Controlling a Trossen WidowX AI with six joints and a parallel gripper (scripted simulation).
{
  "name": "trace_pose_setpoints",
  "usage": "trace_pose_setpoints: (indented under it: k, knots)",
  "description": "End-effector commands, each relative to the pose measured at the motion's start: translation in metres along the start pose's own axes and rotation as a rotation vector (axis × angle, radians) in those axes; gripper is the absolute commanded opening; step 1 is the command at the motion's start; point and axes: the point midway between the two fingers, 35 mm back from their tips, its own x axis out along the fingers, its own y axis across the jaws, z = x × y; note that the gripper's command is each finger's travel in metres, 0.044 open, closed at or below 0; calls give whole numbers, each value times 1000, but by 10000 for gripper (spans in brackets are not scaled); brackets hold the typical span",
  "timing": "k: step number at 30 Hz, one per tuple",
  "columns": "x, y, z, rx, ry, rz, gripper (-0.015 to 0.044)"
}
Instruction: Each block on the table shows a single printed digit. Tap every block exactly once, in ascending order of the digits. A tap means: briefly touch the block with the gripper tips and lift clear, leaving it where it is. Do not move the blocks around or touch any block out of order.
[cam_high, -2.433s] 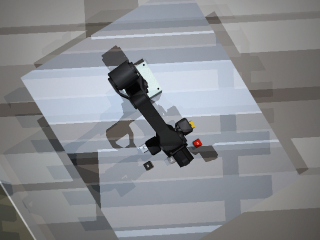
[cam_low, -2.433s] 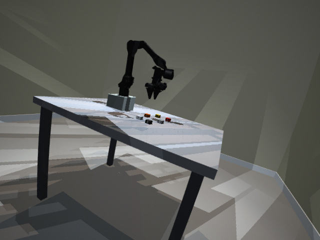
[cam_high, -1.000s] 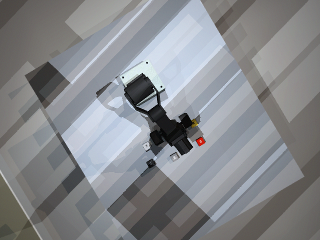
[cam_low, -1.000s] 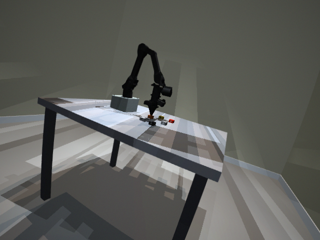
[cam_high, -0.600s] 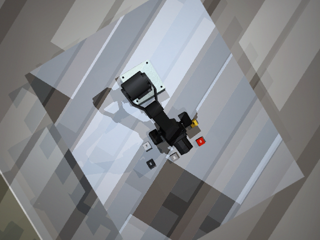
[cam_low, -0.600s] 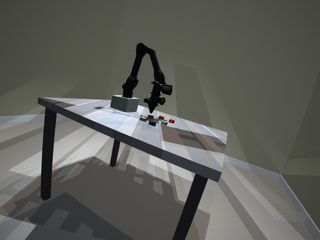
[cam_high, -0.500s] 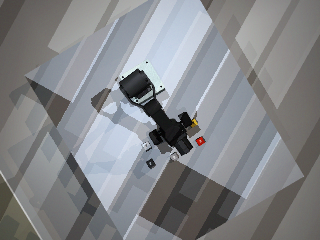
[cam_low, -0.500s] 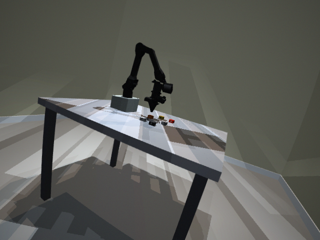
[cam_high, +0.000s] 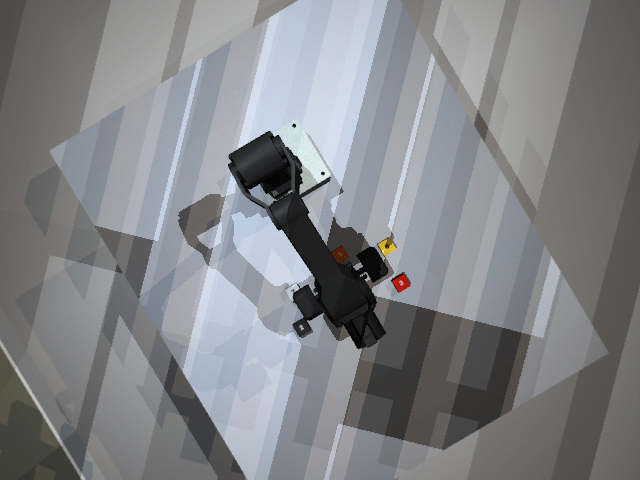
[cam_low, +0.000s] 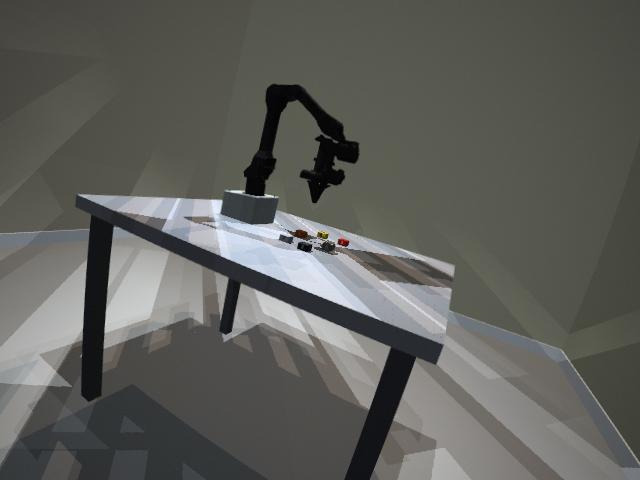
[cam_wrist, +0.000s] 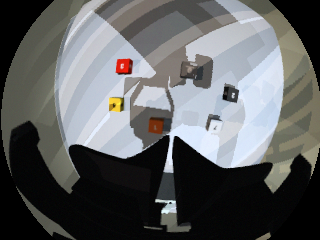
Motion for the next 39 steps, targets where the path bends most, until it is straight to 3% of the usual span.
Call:
trace_pose_setpoints:
  k: [1, 8, 12, 17, 39]
  knots:
    - [-6, -41, 33, 13, -13, -4, 20]
    - [0, -135, 76, 8, -15, -16, 20]
    - [3, -137, 77, 8, -15, -17, 20]
    - [78, -139, 78, 8, -14, -17, 20]
    - [101, -139, 78, 8, -14, -17, 20]
